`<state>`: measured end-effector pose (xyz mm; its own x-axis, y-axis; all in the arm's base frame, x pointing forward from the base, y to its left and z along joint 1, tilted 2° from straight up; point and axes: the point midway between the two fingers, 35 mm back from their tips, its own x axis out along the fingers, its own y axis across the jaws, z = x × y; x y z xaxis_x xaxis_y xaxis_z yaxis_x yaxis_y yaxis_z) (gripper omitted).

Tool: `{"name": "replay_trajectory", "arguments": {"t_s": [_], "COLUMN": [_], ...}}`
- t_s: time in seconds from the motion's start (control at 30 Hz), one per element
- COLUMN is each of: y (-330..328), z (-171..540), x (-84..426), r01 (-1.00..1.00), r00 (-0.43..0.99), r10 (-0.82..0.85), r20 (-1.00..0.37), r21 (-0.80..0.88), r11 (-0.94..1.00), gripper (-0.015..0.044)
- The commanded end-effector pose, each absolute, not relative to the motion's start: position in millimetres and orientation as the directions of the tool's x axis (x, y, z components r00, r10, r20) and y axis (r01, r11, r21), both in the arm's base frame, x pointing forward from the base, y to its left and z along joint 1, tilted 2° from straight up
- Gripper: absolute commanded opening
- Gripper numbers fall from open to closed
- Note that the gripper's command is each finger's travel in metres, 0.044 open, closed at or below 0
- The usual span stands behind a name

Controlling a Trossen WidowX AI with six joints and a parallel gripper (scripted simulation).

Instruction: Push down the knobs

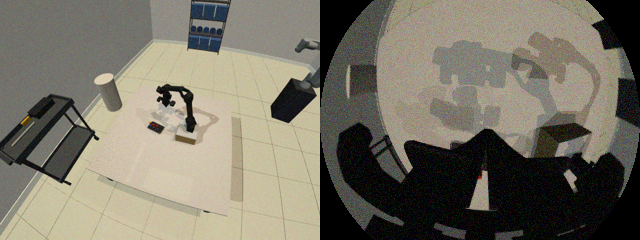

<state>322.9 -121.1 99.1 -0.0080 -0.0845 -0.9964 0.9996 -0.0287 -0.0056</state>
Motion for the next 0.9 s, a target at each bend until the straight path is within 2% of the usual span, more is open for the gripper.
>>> {"name": "replay_trajectory", "arguments": {"t_s": [0.0,0.4,0.87], "y": [-104,-55,8], "z": [94,81,65], "x": [333,355,369], "r01": [0.993,0.860,0.541], "r00": [-0.004,0.004,0.010], "r10": [-0.073,-0.058,-0.036], "r20": [-0.997,-0.998,-0.999], "r21": [-0.013,-0.027,-0.025], "r11": [0.115,0.509,0.840], "gripper": [0.0000,0.0000,0.0000]}}
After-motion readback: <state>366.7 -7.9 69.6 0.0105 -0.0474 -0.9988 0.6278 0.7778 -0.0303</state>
